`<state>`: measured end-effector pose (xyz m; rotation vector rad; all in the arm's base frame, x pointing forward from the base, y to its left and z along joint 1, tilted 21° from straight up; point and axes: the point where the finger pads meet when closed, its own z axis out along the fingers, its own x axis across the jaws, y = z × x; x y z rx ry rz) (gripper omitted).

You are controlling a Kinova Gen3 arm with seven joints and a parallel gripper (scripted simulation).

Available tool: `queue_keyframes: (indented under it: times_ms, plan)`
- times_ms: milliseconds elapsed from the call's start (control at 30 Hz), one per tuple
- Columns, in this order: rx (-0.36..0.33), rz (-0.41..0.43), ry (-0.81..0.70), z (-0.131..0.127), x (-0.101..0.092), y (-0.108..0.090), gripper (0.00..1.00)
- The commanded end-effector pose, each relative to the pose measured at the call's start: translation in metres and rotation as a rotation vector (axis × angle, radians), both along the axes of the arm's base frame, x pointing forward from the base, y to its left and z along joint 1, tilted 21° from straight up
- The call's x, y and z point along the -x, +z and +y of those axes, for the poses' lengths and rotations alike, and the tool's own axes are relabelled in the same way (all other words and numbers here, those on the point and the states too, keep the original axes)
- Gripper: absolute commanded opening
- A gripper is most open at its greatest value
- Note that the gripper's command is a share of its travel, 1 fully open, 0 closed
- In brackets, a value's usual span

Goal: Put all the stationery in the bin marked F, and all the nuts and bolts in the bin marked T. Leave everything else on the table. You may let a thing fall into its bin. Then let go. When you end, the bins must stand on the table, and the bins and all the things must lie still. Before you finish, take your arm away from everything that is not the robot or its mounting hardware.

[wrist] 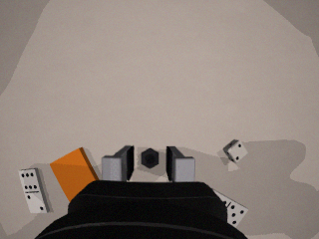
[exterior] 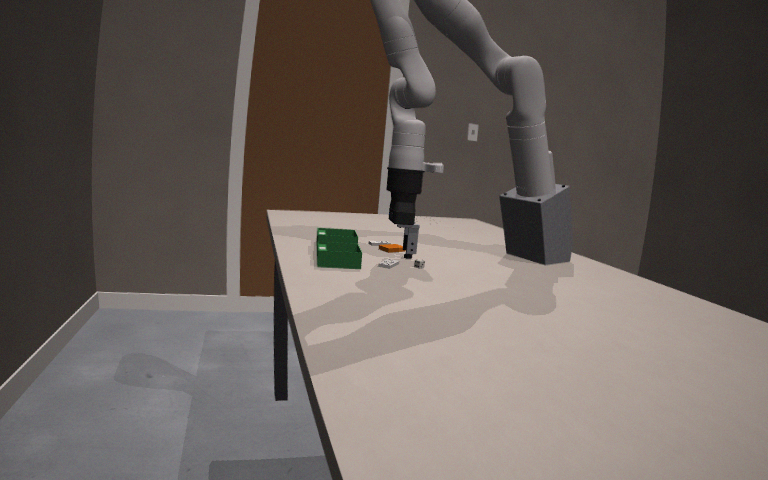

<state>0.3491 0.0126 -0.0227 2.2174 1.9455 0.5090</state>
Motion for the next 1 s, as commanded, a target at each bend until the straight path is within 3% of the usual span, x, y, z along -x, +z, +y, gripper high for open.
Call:
queue_keyframes:
  times_ms: [0, 233, 733, 767, 967]
  plan:
    - [0.0, -0.002, -0.001, -0.0004, -0.0018, -0.0015, 0.64]
    - [0.0, -0.002, -0.001, 0.0008, -0.0042, -0.0105, 0.64]
    - [0.0, -0.002, -0.001, 0.0009, -0.0047, -0.0104, 0.64]
    - [0.0, -0.002, -0.001, 0.0009, -0.0047, -0.0103, 0.34]
    - [0.0, -0.001, -0.001, 0.0009, -0.0047, -0.0104, 0.34]
